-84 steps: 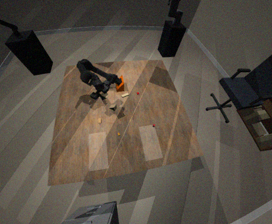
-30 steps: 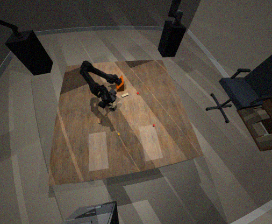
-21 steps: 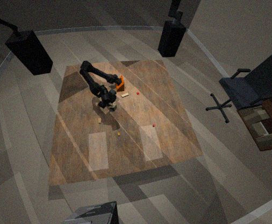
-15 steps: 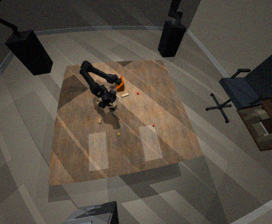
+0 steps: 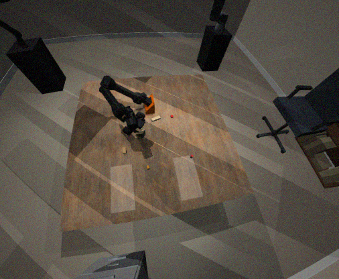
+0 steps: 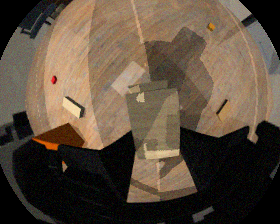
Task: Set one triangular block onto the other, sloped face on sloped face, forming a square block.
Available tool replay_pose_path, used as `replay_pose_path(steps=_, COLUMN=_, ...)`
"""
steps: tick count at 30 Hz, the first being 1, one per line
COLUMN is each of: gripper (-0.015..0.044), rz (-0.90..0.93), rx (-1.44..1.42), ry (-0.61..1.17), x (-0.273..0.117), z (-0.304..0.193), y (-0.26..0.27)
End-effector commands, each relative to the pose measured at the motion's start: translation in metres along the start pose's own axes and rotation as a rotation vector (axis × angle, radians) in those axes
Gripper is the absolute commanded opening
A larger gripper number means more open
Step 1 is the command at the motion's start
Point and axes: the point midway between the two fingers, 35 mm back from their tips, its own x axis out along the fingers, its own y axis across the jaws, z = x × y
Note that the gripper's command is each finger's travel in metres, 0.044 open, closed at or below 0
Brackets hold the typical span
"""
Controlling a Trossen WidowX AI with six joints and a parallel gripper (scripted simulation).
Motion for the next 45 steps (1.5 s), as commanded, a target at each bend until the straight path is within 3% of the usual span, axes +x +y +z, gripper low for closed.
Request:
replay_pose_path(steps=1, gripper=0.0000, rz=-0.001, rx=-0.008, ry=0.004, x=0.003, z=0.000, y=0.001)
replay_pose_path(steps=45, gripper=0.0000, rz=-0.004, rx=-0.013, ry=0.005, x=0.021, z=0.006, y=0.000)
